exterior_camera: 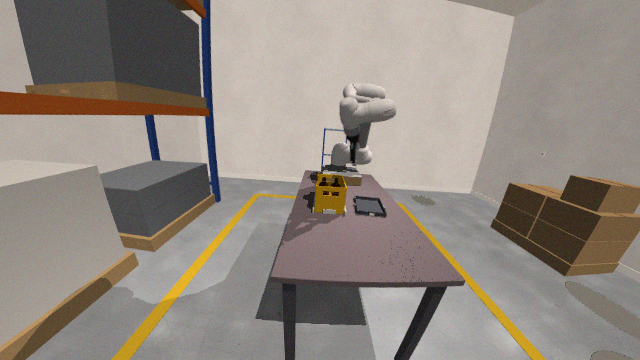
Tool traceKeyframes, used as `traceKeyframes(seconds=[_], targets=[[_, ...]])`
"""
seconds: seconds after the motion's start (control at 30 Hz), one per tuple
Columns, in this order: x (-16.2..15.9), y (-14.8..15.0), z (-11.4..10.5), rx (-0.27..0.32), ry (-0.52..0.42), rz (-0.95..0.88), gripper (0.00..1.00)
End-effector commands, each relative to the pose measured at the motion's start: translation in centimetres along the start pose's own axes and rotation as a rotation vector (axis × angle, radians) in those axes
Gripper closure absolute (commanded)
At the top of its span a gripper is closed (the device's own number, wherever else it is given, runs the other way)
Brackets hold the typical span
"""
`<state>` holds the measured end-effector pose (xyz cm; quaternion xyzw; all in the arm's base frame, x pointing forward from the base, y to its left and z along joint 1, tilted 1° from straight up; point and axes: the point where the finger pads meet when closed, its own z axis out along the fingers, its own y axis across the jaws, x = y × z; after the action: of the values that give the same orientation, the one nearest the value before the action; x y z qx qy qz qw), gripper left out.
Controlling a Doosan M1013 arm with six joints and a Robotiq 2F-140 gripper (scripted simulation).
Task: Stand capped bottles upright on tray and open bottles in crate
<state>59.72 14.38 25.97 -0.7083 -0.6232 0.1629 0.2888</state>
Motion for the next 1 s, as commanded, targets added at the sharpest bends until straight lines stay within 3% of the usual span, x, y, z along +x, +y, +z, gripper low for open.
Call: traceKeyframes(seconds=[0.0,0.13,0.97], targets=[[-0.4,1.0,0.0,-0.036,-0.012,-0.015,0.0],[-0.7,1.4,0.0,-0.053,-0.018,-0.022,0.0],[-5.3,7.2,1.1,-0.305,-0.106,-0.129,0.0]])
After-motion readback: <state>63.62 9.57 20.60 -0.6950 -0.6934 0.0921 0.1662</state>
